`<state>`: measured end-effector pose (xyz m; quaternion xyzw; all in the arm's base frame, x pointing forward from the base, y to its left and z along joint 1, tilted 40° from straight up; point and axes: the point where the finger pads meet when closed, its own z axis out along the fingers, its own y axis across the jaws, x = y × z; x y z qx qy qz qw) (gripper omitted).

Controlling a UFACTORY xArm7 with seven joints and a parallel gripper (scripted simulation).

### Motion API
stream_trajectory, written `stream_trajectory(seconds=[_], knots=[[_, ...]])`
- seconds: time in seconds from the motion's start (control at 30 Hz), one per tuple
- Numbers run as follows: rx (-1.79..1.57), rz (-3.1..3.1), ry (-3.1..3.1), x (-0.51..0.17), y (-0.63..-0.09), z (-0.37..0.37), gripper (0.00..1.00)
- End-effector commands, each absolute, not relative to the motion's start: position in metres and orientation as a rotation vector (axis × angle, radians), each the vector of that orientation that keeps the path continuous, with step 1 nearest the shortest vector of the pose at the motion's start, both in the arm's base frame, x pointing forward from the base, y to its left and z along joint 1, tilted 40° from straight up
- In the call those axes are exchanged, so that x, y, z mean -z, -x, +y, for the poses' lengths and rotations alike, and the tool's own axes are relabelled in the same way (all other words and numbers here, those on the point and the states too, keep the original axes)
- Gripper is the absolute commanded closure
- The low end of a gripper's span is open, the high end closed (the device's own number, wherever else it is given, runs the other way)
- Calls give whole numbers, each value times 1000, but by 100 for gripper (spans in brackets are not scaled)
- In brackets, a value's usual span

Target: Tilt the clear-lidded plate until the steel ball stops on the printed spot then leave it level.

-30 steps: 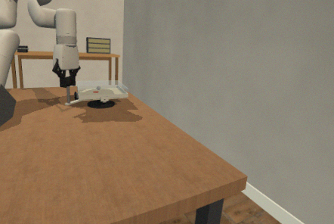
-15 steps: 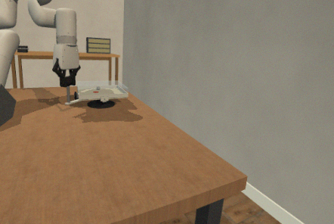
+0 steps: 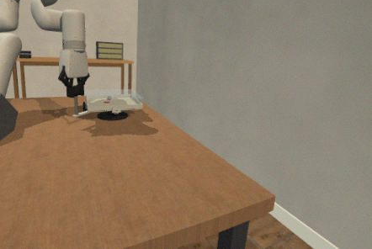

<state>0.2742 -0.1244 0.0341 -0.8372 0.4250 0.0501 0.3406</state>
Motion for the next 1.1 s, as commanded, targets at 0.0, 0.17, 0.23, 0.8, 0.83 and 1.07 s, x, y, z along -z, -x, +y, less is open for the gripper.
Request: stream_trajectory(seconds=[0.0,0.17,0.23,0.8,0.83,1.07], knots=[[-129,1105,2180,-35,-275,-125,100],[-129,1105,2180,-37,-275,-126,100],[-129,1105,2180,-37,-275,-126,100],[-129,1105,2180,-35,-274,-125,100],[-129,1105,2180,-35,-274,-125,100],[-129,1105,2180,-34,-274,-125,100]])
